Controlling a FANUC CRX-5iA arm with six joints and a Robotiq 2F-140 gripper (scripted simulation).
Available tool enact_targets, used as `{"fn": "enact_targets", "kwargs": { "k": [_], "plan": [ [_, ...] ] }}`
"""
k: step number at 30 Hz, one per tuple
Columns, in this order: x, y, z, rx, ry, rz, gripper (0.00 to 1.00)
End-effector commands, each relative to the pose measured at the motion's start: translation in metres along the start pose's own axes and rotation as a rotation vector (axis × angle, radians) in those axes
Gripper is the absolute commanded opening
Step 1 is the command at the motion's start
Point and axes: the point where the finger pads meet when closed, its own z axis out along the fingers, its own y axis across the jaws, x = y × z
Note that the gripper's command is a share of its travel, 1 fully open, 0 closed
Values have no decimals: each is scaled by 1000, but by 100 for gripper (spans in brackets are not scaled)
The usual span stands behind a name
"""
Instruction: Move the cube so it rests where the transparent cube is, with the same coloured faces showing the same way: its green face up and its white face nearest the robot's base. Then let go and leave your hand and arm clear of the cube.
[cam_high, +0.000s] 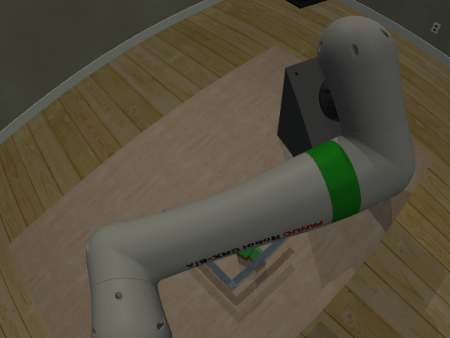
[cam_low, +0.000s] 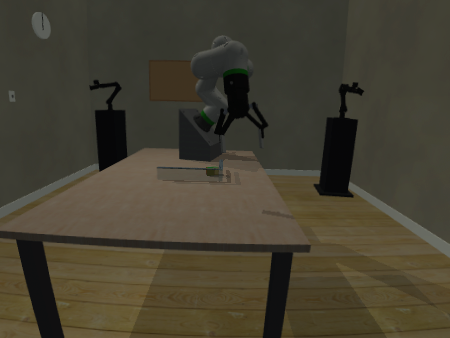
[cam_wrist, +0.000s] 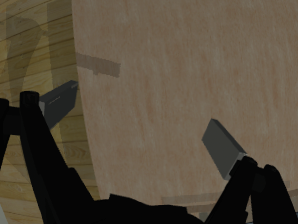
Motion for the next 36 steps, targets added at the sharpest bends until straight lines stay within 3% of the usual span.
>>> {"fn": "enact_targets", "kwargs": {
  "k": [1,17,18,36],
  "plan": [
    [0,0,0,0,1,0,100],
    [0,0,0,0,1,0,100],
    [0,0,0,0,1,0,41],
    [0,0,0,0,1,0,41]
  ]
}}
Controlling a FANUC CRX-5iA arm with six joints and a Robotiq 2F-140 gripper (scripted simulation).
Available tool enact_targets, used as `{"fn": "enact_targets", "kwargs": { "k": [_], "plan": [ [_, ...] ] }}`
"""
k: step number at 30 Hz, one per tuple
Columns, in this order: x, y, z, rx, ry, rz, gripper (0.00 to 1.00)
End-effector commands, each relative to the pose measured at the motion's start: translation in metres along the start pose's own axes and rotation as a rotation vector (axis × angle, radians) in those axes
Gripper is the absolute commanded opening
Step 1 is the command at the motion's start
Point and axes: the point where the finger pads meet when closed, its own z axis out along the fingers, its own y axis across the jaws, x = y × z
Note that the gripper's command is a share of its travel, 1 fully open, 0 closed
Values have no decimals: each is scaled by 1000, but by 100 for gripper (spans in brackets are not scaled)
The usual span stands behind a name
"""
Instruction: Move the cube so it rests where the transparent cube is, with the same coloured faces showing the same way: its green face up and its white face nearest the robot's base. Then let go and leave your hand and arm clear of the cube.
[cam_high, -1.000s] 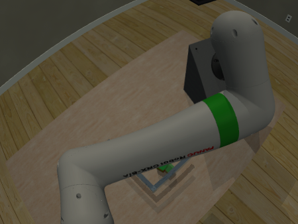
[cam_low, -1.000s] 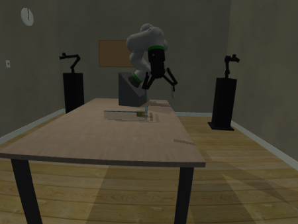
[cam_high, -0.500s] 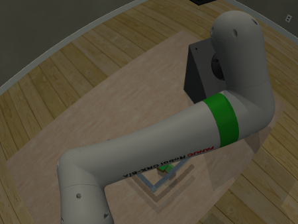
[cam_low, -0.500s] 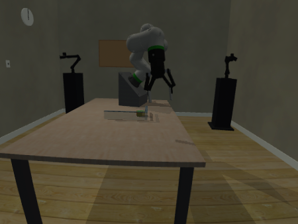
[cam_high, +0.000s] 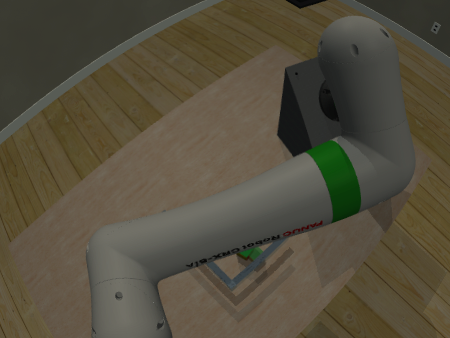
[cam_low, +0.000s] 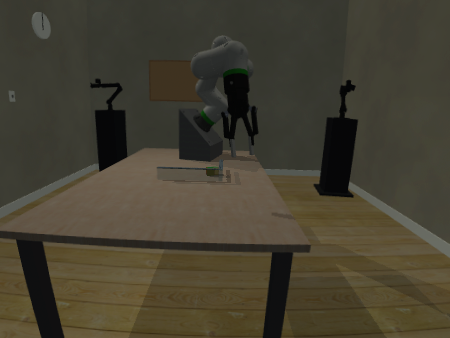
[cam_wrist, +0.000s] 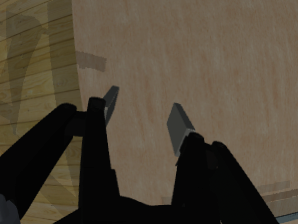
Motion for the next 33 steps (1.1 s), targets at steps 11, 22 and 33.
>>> {"fn": "enact_targets", "kwargs": {
  "k": [11,22,33],
  "plan": [
    [-1,2,0,-2,0,-20,41],
    [-7,10,-1,-10,-4,-88,41],
    [-18,25,-1,-24,-12,-217,41]
  ]
}}
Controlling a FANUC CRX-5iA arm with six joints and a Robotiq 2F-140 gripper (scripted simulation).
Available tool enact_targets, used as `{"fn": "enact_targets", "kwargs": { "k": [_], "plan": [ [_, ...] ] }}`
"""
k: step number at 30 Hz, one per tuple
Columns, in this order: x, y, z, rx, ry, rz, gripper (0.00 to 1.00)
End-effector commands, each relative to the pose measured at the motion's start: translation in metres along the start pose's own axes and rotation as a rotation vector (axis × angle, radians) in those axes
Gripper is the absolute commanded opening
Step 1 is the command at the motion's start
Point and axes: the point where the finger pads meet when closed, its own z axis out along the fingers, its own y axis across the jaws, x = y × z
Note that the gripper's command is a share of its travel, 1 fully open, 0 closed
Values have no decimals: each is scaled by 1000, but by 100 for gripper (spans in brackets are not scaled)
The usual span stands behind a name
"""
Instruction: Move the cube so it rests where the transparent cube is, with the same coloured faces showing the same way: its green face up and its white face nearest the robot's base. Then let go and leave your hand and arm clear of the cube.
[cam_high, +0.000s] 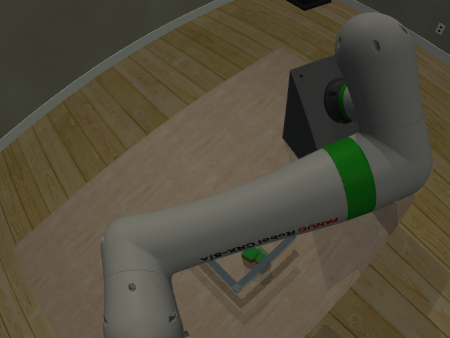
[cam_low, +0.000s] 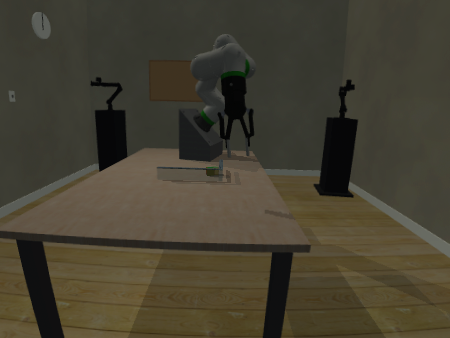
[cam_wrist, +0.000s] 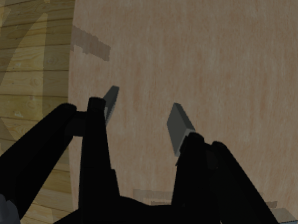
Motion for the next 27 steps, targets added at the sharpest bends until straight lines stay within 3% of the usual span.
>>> {"fn": "enact_targets", "kwargs": {
  "k": [1,16,27],
  "plan": [
    [-5,4,0,-4,-3,-42,41],
    [-43,33,0,-29,-33,-347,41],
    [-94,65,0,-43,-77,-678,41]
  ]
}}
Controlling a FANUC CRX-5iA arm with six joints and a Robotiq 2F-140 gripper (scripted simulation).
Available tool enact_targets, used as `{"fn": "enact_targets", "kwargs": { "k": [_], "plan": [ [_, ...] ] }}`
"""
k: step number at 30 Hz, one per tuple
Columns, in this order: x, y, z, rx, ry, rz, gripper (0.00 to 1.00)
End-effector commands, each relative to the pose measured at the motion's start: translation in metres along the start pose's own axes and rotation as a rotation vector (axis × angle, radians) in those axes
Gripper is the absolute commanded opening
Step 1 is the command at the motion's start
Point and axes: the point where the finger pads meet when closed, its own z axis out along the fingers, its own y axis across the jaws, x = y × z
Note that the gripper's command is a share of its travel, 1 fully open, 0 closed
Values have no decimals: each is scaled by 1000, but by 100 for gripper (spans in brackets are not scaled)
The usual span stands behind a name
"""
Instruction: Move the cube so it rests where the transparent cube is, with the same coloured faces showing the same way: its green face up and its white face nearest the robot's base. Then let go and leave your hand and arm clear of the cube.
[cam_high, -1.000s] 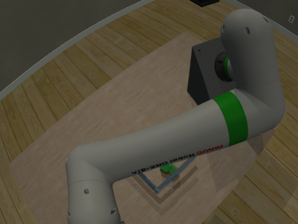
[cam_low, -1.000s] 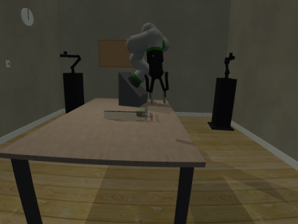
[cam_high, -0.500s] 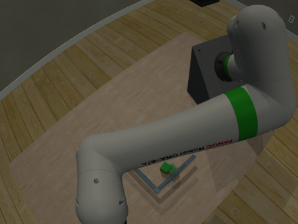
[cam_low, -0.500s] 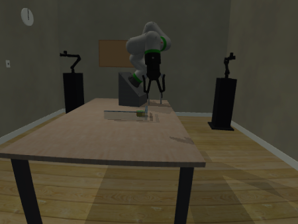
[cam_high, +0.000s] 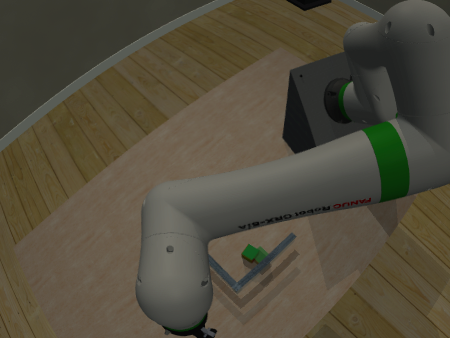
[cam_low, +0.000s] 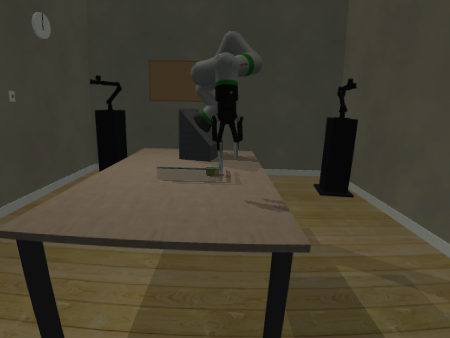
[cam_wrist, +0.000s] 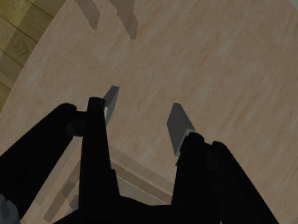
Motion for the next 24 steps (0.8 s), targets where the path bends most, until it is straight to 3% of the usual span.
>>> {"fn": "enact_targets", "kwargs": {
  "k": [1,6,21,24],
  "plan": [
    [-19,-1,1,-1,-13,-115,41],
    [-38,-3,3,-1,-26,-212,41],
    [-138,-18,10,28,-90,-698,41],
    [-145,-19,11,31,-93,-728,41]
  ]
}}
